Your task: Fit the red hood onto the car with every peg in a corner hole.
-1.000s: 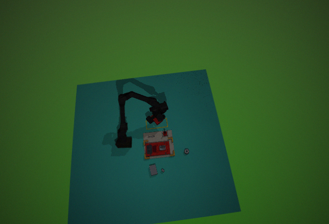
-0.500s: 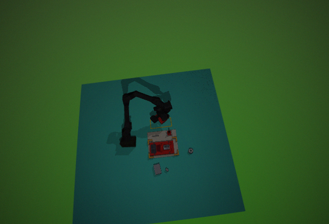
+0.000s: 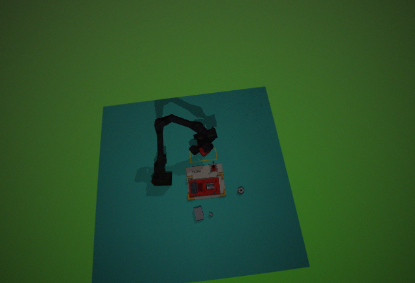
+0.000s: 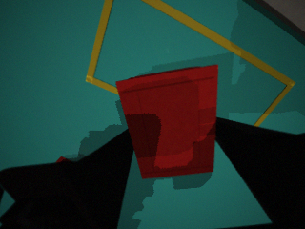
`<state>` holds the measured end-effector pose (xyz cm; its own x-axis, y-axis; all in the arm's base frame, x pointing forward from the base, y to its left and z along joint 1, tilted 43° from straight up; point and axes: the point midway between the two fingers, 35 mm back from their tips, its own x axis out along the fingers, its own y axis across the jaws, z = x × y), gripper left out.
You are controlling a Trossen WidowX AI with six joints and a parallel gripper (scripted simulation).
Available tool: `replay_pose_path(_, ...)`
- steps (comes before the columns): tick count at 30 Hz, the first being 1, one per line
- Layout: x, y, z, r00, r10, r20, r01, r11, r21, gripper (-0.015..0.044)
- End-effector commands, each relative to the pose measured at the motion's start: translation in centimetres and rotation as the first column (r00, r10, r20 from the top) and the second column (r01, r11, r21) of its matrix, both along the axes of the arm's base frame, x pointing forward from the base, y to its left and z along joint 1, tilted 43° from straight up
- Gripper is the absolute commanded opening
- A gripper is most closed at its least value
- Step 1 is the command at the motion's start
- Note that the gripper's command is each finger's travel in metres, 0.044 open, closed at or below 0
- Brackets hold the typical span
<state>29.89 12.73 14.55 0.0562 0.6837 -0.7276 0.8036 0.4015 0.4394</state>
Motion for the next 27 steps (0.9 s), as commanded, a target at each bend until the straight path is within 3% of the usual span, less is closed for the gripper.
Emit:
replay_pose_path(1, 0.2, -1.0, 1.3, 1.000, -0.005, 0.012, 0.005, 1.000, 0.005, 0.0000)
replay_pose_path(27, -0.2, -5.9, 6.5, 1.000, -0.005, 0.011, 0.005, 1.000, 0.002, 0.0000)
